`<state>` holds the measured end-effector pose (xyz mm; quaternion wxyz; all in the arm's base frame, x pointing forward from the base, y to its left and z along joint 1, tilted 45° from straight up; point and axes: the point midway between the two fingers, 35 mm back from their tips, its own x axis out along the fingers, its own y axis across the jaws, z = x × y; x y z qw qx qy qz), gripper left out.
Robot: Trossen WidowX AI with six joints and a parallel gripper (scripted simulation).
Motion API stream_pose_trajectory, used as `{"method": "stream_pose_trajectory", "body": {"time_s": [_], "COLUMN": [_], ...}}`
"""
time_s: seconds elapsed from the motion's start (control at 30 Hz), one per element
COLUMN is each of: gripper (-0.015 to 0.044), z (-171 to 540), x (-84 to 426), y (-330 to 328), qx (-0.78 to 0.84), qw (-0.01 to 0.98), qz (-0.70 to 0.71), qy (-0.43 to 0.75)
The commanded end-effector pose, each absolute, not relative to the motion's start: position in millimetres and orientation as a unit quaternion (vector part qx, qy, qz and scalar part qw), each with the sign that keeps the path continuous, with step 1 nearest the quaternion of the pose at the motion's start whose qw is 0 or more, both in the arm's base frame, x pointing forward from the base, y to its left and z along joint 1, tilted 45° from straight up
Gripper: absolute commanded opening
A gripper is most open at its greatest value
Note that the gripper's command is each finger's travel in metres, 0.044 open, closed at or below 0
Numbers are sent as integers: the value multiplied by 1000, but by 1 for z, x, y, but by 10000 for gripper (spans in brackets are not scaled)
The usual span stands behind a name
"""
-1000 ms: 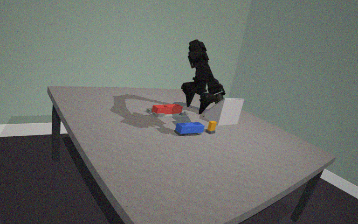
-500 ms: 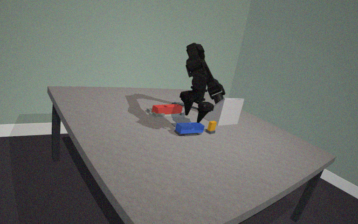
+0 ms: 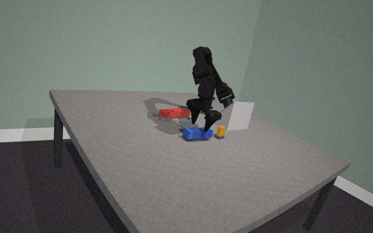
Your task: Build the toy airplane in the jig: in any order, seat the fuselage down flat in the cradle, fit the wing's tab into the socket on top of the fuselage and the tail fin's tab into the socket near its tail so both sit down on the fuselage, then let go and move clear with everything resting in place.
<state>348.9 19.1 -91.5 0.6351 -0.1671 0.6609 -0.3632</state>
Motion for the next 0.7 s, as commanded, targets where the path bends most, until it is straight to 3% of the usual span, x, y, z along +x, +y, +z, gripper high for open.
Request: {"method": "stream_pose_trajectory", "body": {"time_s": [0.0,0.57,0.67], "gripper": [440,440,361], "z": [-100,-116,-116], "x": [345,341,341], "y": [11,-5,-5], "qx": [-172,-172,-172], "qw": [630,630,630], "qz": [-364,-365,-365], "qy": [664,664,664]}}
